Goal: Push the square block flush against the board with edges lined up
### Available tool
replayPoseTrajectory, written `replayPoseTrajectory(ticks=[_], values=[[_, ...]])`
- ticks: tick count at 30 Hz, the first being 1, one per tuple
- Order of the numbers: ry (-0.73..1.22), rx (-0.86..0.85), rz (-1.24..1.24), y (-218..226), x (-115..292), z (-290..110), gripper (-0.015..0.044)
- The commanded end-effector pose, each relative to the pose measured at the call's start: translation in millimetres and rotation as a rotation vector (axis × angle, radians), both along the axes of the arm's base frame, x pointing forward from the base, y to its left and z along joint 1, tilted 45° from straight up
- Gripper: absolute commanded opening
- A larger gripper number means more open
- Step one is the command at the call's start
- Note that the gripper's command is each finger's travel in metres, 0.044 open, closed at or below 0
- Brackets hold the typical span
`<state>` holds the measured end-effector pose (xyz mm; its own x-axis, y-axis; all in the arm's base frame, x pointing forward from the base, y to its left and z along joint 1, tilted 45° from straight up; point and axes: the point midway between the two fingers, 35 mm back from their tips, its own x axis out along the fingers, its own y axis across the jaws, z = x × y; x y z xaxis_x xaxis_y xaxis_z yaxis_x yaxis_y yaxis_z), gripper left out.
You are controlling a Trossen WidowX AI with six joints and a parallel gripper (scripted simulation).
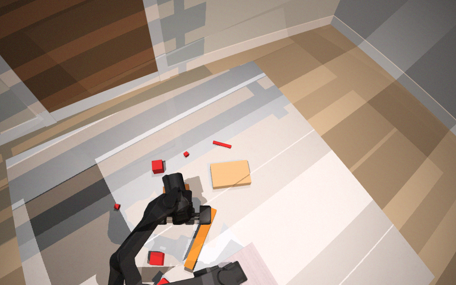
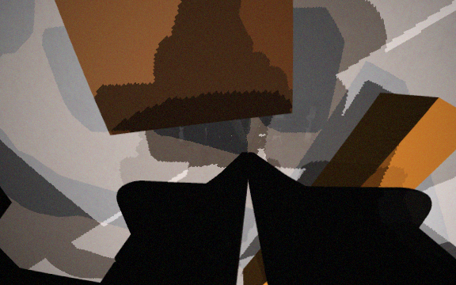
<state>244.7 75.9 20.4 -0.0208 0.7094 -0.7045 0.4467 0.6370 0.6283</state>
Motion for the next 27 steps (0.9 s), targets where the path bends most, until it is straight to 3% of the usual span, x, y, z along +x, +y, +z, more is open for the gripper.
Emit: replayPoseTrajectory(ticks=[1, 11, 17, 21, 27], values=[[0.0, 0.002, -0.005, 2, -6, 2, 0.0], [0.001, 0.002, -0.005, 7, -21, 6, 0.0], [0.001, 0.001, -0.004, -32, -16, 41, 0.0], [0.001, 0.002, -0.004, -34, -17, 43, 0.0], [-0.085, 0.003, 0.079, -23, 15, 53, 0.0]])
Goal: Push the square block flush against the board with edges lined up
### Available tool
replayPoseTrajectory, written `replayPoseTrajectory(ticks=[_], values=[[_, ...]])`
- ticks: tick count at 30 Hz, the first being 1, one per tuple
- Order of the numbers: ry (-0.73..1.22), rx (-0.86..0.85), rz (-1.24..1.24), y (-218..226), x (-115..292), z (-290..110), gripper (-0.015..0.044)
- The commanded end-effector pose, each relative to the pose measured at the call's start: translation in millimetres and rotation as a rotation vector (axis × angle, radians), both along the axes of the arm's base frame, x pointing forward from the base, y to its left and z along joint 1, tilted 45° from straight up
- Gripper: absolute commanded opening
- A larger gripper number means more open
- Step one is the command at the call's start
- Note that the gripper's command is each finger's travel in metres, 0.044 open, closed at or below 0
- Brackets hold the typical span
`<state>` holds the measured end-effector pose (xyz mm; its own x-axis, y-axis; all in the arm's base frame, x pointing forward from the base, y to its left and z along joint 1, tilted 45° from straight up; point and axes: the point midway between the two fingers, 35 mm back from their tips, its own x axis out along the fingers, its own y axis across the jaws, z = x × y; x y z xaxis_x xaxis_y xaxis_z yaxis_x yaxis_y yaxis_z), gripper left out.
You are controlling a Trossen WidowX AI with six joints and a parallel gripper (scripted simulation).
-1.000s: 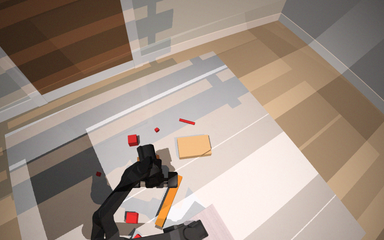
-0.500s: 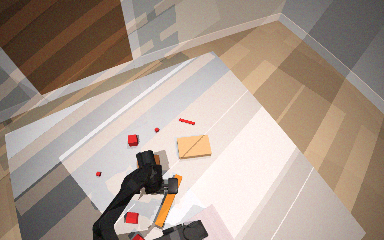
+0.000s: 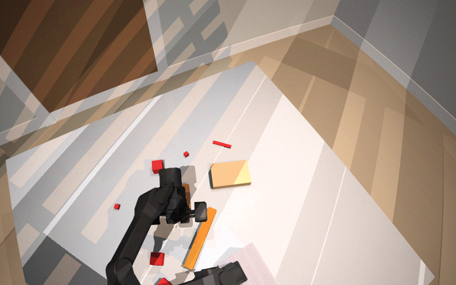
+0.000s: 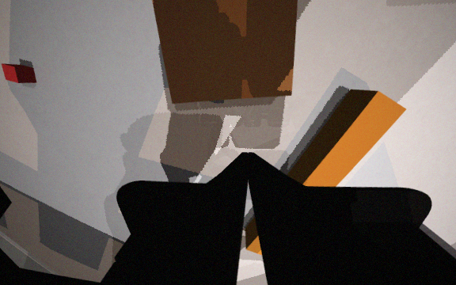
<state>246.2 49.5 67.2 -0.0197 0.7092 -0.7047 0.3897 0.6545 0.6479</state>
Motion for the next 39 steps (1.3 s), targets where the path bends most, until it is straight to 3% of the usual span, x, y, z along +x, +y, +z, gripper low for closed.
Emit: replayPoseTrajectory(ticks=[1, 9, 39], values=[[-0.043, 0.002, 0.039, 4, 14, 7, 0.0], [-0.044, 0.006, 0.039, 43, 13, -31, 0.0], [-0.046, 0.004, 0.039, 38, 43, -35, 0.0]])
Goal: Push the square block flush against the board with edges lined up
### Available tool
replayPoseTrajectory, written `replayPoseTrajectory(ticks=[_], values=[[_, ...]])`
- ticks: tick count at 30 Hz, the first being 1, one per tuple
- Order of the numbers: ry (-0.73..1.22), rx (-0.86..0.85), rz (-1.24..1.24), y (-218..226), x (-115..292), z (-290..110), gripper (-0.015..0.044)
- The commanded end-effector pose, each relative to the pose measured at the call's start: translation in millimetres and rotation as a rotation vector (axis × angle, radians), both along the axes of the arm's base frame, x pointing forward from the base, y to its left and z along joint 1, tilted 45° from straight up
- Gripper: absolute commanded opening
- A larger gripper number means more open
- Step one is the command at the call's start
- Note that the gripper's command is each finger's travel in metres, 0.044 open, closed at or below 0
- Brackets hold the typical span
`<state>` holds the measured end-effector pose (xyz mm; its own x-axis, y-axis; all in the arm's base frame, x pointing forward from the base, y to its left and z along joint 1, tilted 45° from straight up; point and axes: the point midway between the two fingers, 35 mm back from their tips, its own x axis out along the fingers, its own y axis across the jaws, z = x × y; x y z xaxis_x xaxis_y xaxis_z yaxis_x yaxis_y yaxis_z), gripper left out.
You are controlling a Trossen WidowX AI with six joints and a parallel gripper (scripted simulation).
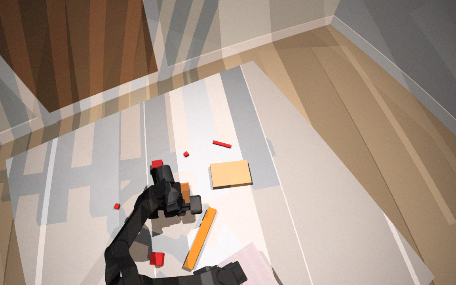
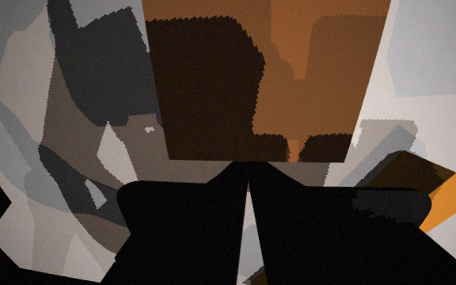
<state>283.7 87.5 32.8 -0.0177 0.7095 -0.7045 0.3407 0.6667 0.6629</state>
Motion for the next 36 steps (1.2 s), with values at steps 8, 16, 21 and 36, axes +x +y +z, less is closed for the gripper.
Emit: replayPoseTrajectory(ticks=[8, 16, 21, 36], values=[[-0.007, 0.003, 0.004, -2, 14, -2, 0.0], [-0.008, 0.003, 0.004, -5, 23, -4, 0.0], [-0.008, 0.003, 0.004, -6, 29, -6, 0.0], [-0.009, 0.002, 0.004, -10, 46, -11, 0.0]])
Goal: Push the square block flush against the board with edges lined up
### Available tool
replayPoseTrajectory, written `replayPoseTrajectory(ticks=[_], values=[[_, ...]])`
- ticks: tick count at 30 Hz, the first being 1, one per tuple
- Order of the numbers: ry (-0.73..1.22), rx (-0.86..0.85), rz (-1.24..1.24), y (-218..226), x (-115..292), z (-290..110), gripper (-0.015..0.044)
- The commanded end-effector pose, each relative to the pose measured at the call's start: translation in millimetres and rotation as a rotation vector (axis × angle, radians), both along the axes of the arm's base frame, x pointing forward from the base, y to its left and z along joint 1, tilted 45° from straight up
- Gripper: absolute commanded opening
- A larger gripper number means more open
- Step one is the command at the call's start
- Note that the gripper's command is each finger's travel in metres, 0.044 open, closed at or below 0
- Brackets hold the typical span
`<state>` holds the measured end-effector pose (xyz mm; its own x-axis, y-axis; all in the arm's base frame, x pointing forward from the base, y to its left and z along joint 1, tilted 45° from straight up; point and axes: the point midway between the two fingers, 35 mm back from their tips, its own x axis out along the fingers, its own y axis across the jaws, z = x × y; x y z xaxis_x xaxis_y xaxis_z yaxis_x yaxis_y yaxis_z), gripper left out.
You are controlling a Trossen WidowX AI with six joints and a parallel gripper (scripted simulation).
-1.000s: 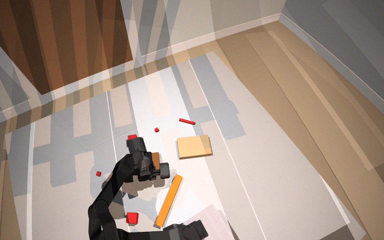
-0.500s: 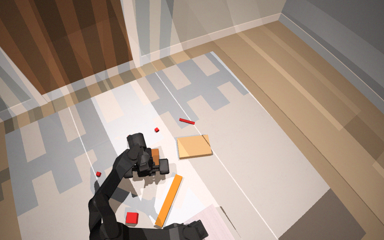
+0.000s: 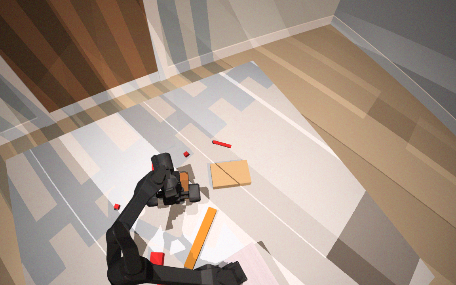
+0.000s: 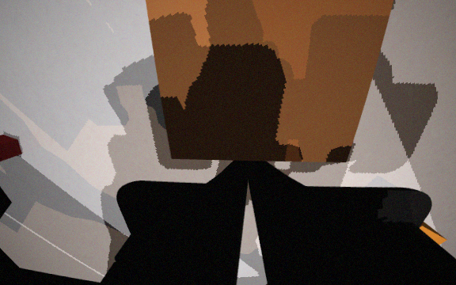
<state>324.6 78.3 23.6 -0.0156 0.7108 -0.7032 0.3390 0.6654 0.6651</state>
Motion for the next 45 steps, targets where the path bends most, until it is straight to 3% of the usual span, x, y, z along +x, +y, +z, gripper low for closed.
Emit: replayPoseTrajectory(ticks=[1, 21, 45], values=[[-0.006, 0.0, 0.004, -1, 6, -2, 0.0], [-0.007, 0.0, 0.004, -7, 26, -10, 0.0], [-0.005, 0.0, 0.004, 2, -8, -1, 0.0]])
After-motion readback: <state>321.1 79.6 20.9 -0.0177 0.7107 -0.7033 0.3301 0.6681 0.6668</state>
